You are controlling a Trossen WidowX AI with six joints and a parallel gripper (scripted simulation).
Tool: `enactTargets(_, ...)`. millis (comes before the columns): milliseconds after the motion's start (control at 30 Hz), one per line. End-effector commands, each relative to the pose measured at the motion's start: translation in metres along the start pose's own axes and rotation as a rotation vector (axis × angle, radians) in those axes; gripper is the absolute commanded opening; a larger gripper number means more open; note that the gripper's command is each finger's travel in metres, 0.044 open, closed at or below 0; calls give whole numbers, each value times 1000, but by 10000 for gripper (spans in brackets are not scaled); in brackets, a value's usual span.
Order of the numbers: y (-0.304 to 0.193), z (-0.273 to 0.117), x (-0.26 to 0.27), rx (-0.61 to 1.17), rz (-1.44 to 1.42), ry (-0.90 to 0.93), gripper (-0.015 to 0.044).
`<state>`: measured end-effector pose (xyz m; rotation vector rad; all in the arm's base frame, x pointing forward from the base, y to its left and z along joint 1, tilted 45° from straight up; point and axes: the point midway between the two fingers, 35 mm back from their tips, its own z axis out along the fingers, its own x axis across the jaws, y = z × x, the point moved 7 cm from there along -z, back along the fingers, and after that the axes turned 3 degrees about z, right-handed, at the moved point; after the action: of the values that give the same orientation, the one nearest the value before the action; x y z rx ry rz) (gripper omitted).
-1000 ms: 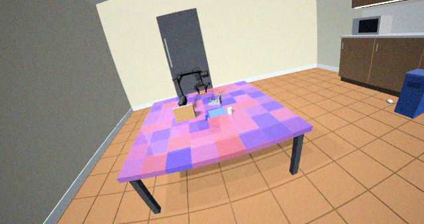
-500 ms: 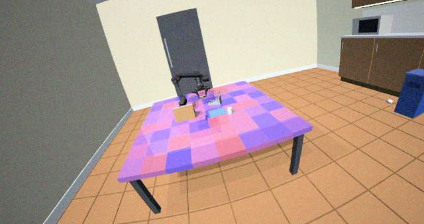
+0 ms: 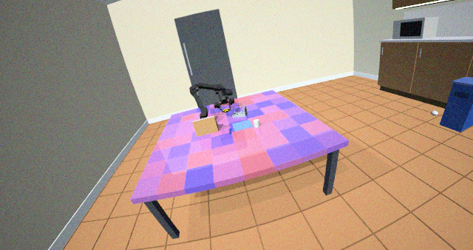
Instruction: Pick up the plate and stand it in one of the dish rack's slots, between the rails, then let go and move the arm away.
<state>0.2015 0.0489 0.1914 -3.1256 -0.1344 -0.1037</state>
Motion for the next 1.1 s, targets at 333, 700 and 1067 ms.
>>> enactTargets(333,-21,14,-10,-214,-167,158,0)
enactTargets(700,-37,20,-19,-348,-279,311,0)
enactTargets(1067,-53,25,-29,-458,-355,491,0)
